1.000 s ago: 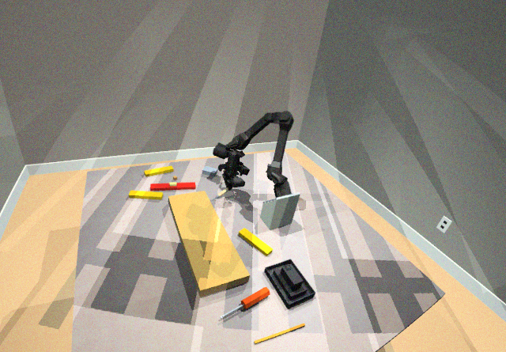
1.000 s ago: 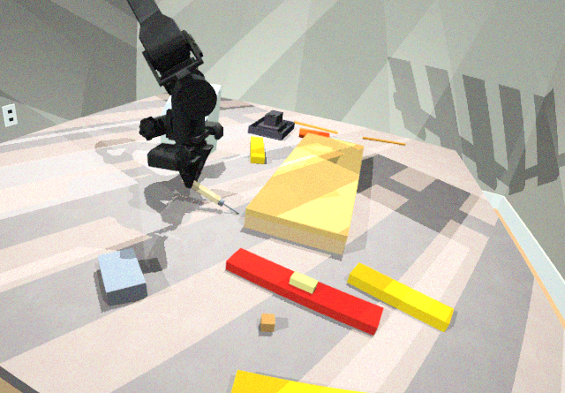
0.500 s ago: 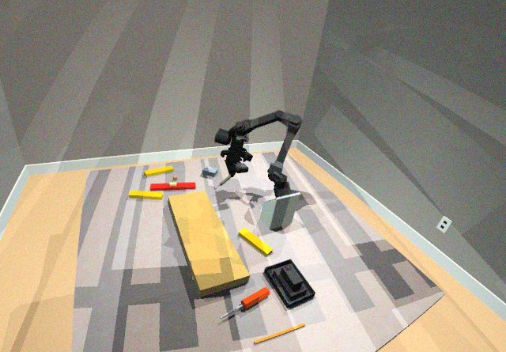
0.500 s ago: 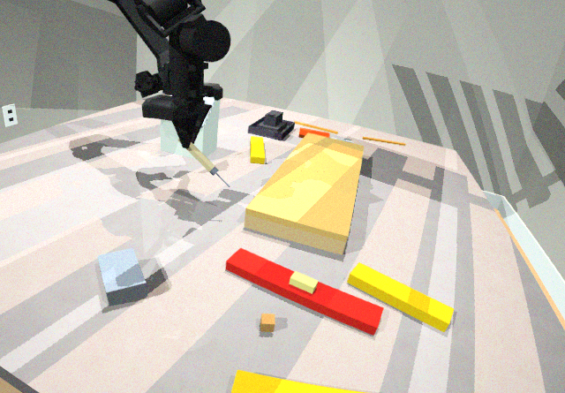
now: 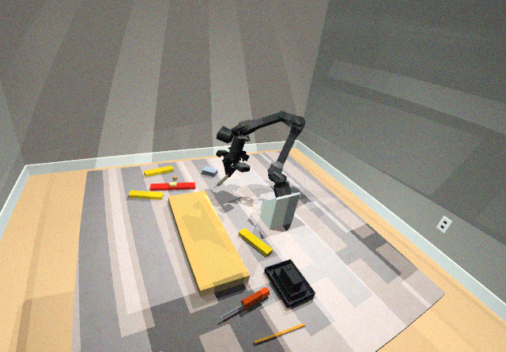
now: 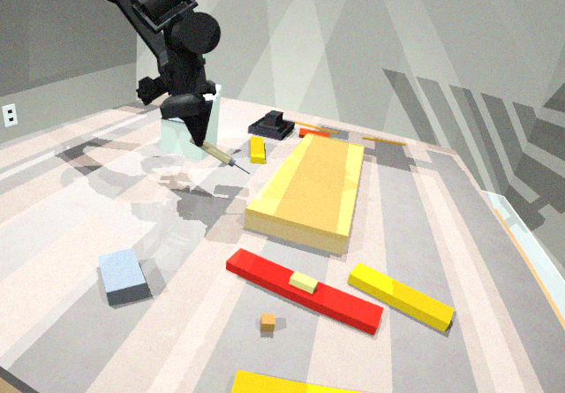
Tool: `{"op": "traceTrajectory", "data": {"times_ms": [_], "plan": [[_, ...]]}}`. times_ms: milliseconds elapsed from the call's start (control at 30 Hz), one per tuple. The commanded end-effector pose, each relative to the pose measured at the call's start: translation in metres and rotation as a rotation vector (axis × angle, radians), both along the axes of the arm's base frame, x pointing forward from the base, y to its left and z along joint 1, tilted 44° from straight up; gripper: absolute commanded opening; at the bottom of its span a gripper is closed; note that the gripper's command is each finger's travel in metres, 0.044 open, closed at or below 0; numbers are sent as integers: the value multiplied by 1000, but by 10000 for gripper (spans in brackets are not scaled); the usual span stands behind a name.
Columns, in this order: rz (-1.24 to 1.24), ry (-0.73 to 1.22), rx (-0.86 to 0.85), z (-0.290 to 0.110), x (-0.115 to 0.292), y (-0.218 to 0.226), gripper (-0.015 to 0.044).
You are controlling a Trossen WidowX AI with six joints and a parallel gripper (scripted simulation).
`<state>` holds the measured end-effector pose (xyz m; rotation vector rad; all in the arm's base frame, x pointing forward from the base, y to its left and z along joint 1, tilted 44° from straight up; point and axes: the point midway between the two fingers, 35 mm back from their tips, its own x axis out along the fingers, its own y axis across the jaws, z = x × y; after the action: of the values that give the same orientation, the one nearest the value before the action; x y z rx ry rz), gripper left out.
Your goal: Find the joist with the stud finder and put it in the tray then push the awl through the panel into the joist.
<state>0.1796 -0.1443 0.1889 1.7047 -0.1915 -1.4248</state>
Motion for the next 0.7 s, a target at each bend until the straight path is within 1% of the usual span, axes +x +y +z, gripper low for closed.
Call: {"op": "traceTrajectory", "data": {"times_ms": [0,333,667], "plan": [[107,21,-17,-2,5,3,0],[413,70,-117,-1,20,10,0],[711,111,-285,5,34,18,0]]}}
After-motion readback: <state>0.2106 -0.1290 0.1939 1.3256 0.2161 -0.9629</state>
